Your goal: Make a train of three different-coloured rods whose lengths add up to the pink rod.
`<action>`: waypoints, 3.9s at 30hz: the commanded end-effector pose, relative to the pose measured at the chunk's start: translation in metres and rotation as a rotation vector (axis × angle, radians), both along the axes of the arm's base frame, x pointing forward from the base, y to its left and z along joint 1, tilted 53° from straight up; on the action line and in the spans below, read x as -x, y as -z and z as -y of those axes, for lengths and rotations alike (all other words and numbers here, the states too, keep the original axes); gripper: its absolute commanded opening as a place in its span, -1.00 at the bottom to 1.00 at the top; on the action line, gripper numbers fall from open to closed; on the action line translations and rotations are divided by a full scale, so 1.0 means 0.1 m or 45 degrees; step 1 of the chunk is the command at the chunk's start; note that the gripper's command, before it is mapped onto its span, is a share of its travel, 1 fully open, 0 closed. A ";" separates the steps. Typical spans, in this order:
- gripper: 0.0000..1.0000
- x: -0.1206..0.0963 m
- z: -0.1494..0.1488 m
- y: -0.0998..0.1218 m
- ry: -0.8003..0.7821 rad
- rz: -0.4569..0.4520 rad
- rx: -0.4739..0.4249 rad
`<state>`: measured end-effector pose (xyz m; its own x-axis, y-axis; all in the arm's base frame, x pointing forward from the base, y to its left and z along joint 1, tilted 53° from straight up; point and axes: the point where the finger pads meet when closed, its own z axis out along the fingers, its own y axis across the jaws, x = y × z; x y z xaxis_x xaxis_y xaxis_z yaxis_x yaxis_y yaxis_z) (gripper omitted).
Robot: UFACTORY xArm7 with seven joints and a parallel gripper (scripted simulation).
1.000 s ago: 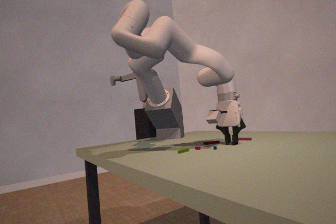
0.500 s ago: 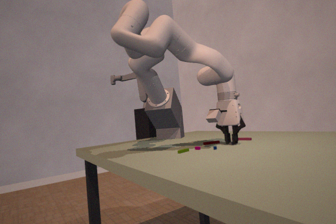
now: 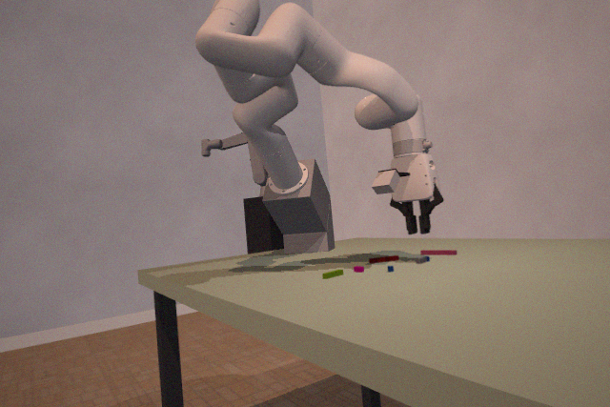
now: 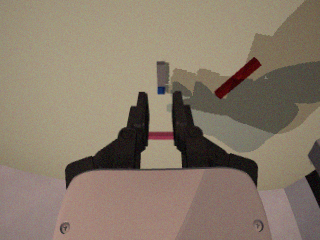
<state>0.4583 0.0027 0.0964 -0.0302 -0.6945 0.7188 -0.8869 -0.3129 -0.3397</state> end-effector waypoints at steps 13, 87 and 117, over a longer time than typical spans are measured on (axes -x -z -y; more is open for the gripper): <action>1.00 0.13 -0.18 -0.18 0.000 -0.002 -0.002; -0.51 0.95 1.59 -1.02 0.051 0.053 -0.041; -0.51 0.92 1.62 -0.99 0.051 0.053 -0.041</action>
